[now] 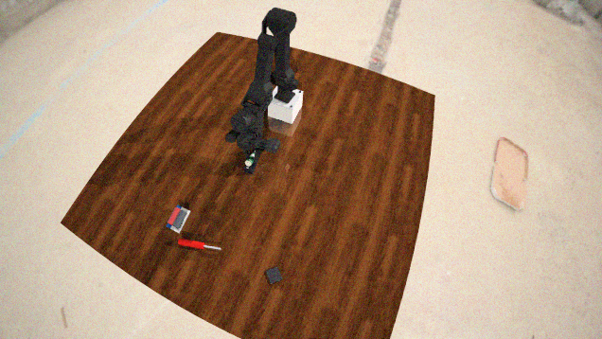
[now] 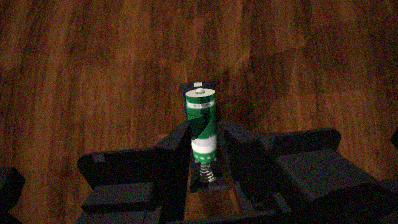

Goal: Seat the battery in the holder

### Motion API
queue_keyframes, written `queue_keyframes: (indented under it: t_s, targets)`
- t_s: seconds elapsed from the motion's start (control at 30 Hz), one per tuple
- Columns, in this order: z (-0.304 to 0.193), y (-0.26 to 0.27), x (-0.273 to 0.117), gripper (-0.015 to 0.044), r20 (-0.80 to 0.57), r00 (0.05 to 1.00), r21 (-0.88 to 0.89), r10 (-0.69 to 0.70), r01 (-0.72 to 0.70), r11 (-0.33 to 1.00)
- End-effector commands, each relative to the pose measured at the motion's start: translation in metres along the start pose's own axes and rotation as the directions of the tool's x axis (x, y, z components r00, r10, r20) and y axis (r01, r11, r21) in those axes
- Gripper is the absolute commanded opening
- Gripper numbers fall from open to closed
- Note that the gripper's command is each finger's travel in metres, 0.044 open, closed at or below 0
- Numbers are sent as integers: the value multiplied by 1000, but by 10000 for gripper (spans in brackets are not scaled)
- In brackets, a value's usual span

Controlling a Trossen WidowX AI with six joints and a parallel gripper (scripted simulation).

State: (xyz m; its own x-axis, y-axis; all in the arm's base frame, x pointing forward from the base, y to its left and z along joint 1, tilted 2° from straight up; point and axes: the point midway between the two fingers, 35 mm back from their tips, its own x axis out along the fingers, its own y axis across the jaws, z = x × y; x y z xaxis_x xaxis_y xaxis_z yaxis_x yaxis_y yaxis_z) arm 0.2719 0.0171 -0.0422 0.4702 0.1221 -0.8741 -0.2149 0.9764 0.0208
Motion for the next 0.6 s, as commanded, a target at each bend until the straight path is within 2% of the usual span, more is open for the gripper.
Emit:
queue_keyframes:
  t_s: [0.0,0.57]
  targets:
    - [-7,0,-2,78,-8,1000,-3,2,-2,1000]
    - [-16,1,-7,78,-17,1000,-3,-1,1,1000]
